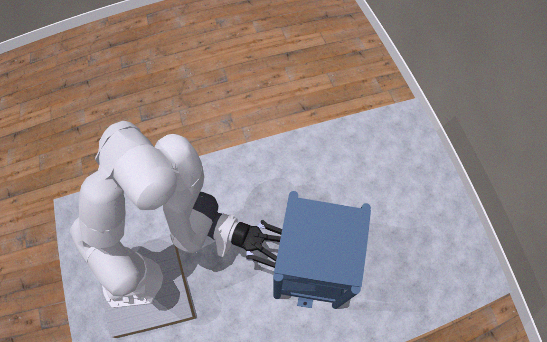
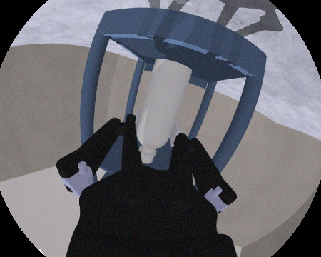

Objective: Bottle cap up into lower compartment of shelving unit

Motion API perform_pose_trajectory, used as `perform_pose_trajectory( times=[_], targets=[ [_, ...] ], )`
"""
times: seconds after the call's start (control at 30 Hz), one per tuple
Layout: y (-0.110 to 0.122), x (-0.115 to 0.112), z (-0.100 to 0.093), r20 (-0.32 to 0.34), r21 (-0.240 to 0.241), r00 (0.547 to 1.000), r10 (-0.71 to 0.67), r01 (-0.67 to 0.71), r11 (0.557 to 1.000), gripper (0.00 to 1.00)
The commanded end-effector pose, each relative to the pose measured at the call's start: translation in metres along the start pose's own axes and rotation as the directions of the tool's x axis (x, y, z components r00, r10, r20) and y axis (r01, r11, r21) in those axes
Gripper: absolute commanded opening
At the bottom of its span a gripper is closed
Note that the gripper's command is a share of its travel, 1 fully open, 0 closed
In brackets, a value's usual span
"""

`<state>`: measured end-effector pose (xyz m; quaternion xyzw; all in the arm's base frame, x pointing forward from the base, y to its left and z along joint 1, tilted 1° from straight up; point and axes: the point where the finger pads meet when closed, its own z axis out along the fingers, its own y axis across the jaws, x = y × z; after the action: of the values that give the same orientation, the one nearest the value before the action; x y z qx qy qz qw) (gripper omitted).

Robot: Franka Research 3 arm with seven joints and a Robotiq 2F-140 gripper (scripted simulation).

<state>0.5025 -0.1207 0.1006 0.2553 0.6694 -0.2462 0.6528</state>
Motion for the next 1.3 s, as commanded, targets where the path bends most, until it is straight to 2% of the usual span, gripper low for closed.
perform_pose_trajectory(
  times=[0.0, 0.57, 1.0, 1.27],
  targets=[
    [0.001, -0.002, 0.001, 0.005, -0.001, 1.000, -0.005, 0.005, 1.000, 0.00],
    [0.002, -0.001, 0.002, 0.005, -0.001, 1.000, -0.005, 0.005, 1.000, 0.00],
    [0.001, 0.021, 0.002, 0.005, -0.001, 1.000, -0.005, 0.005, 1.000, 0.00],
    [0.001, 0.023, 0.002, 0.005, -0.001, 1.000, -0.005, 0.005, 1.000, 0.00]
  ],
)
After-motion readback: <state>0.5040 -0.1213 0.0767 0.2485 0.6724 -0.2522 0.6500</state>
